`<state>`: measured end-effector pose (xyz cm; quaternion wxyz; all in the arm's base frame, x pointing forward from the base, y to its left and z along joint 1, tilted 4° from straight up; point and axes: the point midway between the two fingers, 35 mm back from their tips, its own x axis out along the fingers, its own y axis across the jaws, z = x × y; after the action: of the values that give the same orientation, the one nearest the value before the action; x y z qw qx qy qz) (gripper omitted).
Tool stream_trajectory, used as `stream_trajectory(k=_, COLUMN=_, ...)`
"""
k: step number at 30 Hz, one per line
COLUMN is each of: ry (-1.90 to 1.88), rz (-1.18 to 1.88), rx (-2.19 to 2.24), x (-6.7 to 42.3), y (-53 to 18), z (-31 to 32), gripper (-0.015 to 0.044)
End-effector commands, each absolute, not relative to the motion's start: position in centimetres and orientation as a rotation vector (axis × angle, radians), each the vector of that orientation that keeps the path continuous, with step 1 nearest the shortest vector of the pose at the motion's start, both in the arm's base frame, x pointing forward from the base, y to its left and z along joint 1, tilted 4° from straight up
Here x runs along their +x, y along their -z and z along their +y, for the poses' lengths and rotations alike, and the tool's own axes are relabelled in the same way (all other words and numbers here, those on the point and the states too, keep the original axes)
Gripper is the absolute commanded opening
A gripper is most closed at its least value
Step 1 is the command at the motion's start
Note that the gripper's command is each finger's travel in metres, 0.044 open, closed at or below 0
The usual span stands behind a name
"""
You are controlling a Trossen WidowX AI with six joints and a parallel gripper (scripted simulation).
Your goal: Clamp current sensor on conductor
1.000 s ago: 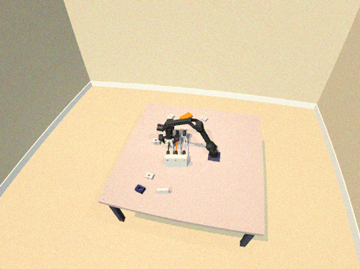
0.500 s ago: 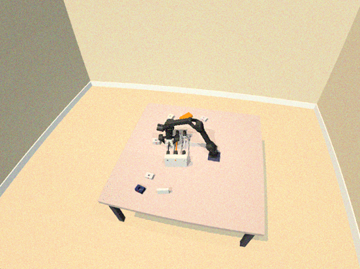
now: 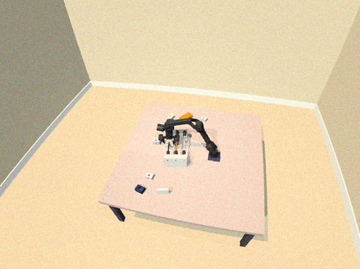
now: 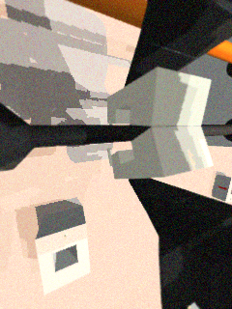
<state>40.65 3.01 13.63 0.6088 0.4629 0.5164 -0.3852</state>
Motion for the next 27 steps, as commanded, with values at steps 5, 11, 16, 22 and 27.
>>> stream_trajectory(k=5, ry=0.889, rz=1.192, rx=1.070, x=40.7, y=-13.7, z=3.0, gripper=0.0000)
stream_trajectory(k=11, ry=0.884, rz=1.188, rx=1.073, x=40.7, y=-13.7, z=3.0, gripper=0.0000)
stream_trajectory(k=16, ry=0.843, rz=1.152, rx=1.102, x=40.6, y=-14.2, z=3.0, gripper=0.0000)
stream_trajectory(k=22, ry=0.772, rz=1.092, rx=1.146, x=40.6, y=-15.0, z=3.0, gripper=0.0000)
stream_trajectory(k=27, ry=0.743, rz=1.066, rx=1.163, x=40.5, y=-15.4, z=3.0, gripper=0.0000)
